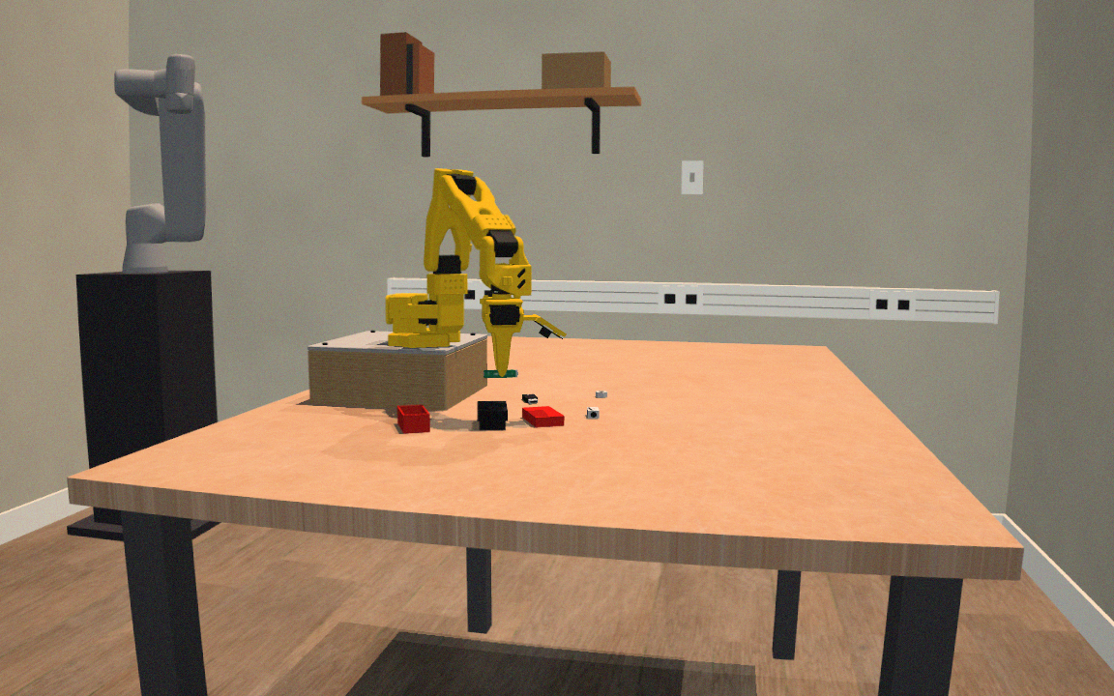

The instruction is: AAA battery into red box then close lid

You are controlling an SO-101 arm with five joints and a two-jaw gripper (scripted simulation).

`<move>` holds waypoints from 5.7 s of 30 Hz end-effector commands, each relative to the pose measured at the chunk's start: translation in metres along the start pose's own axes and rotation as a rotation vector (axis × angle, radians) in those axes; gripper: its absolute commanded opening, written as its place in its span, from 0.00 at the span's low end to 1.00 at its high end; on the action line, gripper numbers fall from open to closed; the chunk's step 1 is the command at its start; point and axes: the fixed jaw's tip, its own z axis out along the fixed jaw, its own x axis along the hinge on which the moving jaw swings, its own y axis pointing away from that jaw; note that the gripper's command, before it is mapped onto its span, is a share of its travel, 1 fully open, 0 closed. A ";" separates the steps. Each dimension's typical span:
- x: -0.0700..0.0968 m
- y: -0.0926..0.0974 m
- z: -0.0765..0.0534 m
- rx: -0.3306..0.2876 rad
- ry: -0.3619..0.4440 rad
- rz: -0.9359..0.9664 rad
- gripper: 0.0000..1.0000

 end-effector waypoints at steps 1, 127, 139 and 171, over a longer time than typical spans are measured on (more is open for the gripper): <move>0.010 -0.003 -0.002 0.002 -0.002 -0.132 0.03; 0.123 -0.020 -0.002 0.004 0.000 -1.690 0.03; 0.123 -0.022 -0.001 0.004 0.000 -1.690 0.03; 0.120 -0.021 -0.001 0.004 0.000 -1.690 0.03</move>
